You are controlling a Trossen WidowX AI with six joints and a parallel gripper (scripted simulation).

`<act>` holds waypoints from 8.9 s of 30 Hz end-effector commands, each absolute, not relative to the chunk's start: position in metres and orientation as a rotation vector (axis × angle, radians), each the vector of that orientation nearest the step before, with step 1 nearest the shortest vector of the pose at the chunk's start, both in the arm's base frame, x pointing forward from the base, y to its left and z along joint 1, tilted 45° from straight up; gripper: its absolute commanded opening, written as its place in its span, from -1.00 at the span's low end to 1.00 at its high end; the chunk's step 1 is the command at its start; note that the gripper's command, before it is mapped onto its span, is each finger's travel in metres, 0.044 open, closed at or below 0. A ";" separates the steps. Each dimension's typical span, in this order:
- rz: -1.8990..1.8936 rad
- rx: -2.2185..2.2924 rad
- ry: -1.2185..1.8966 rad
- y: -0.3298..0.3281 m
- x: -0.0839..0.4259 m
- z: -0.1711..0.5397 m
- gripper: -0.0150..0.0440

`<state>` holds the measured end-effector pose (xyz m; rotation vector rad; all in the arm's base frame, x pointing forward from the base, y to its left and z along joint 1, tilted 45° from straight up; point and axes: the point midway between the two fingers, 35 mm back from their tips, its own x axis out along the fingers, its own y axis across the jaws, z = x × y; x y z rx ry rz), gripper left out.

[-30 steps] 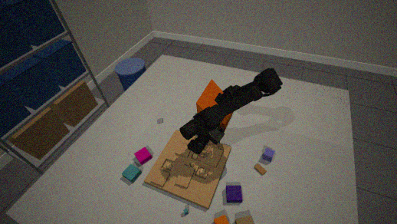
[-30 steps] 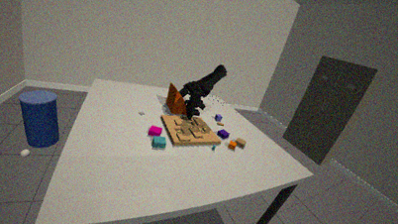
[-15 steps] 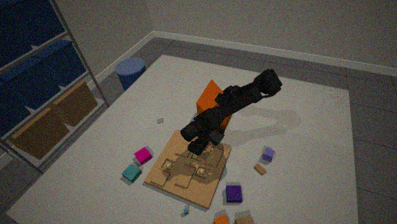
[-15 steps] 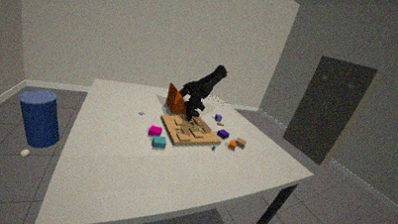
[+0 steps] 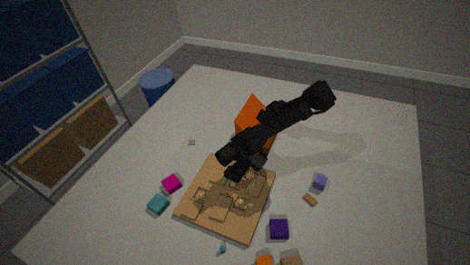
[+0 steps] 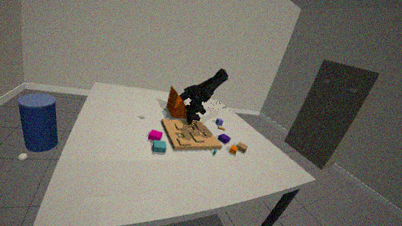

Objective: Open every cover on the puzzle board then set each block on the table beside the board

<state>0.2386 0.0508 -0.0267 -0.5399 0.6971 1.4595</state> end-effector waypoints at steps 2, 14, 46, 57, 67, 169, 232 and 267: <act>1.458 -0.546 0.696 0.046 0.240 -0.023 -0.22; 1.458 -0.544 0.697 0.035 0.241 -0.013 -0.22; 1.458 -0.540 0.699 -0.007 0.242 0.029 -0.22; 1.455 -0.547 0.707 -0.004 0.251 0.048 -0.22; 1.448 -0.556 0.718 0.016 0.265 0.069 -0.22; 1.460 -0.537 0.689 0.190 0.279 0.111 -0.22; 1.299 -0.302 0.916 0.110 0.299 0.121 -0.16; -0.457 1.544 1.778 -0.002 0.308 0.010 -0.49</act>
